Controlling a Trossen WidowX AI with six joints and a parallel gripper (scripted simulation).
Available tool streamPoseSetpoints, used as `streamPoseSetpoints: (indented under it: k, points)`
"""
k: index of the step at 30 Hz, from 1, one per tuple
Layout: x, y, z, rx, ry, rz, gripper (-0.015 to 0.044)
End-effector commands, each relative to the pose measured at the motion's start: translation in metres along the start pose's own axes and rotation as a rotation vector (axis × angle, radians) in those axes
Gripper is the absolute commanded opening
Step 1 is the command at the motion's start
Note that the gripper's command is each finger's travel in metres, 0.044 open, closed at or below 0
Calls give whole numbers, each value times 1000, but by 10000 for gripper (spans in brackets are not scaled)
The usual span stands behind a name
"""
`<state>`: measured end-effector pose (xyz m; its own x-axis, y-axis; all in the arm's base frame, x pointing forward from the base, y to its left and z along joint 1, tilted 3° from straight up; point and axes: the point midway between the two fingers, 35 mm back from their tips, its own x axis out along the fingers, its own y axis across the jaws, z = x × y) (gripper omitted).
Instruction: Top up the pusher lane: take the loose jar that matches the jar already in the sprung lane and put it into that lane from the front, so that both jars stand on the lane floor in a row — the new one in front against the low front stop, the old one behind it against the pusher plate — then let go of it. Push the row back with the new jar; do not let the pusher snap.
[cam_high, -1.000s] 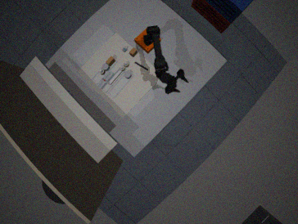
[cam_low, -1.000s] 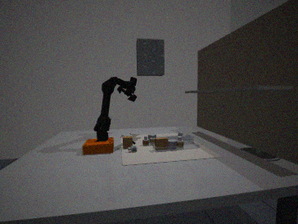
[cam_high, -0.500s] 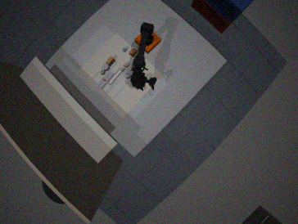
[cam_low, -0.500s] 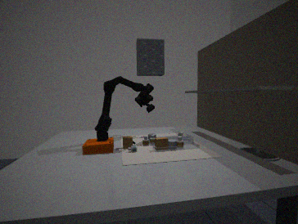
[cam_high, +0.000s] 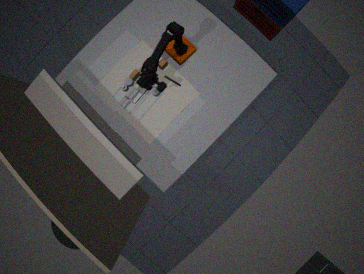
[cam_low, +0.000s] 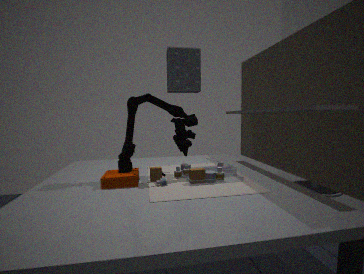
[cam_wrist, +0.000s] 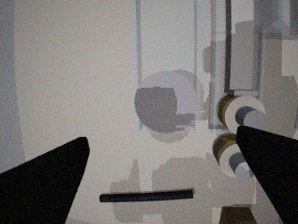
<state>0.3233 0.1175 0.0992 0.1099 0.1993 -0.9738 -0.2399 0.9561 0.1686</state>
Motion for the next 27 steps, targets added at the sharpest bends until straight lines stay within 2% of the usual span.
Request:
streamPoseSetpoints:
  k: [1,9,13,27]
  points:
    - [0,-50,-34,74,110,-116,440]
    - [-2,-70,-51,102,155,-153,440]
    - [20,-74,-57,102,155,-154,440]
    - [46,-78,-60,102,155,-153,440]
